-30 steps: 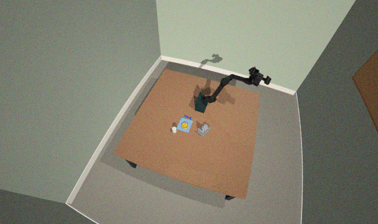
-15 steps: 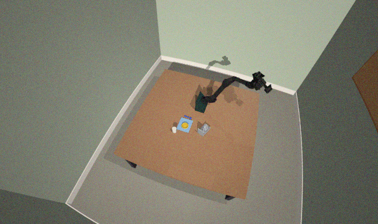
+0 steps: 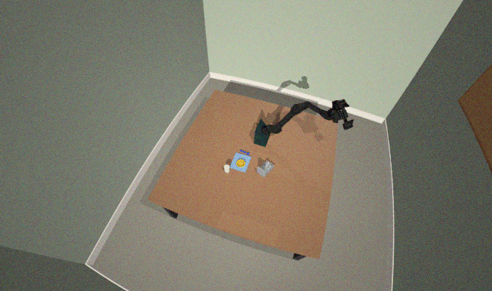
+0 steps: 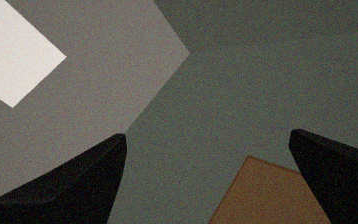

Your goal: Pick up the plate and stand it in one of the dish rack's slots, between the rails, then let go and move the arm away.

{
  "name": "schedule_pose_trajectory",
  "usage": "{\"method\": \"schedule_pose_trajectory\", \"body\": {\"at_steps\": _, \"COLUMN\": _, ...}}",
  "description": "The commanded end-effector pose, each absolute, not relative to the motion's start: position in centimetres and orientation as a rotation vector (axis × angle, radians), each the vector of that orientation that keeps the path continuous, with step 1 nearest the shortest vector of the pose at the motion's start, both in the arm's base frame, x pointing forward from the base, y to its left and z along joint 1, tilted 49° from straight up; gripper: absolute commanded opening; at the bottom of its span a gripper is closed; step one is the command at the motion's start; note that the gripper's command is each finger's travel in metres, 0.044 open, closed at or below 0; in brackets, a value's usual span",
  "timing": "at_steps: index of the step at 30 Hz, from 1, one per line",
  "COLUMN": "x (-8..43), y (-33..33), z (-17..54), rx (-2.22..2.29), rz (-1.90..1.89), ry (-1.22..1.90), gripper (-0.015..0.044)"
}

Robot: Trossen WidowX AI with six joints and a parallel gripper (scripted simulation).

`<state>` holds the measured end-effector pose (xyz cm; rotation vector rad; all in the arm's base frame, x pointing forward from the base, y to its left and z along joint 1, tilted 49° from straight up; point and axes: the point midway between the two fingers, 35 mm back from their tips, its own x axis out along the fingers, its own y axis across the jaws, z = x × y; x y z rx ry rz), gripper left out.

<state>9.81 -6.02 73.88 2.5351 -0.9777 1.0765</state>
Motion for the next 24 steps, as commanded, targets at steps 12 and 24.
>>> {"method": "schedule_pose_trajectory", "body": {"at_steps": 12, "x": 16.3, "y": -2.7, "z": 72.5, "rx": 2.260, "rz": 0.781, "ry": -0.937, "gripper": 0.0400}}
{"method": "schedule_pose_trajectory", "body": {"at_steps": 24, "x": 21.9, "y": -1.2, "z": 70.3, "rx": 2.045, "rz": 0.549, "ry": -0.866, "gripper": 0.0400}}
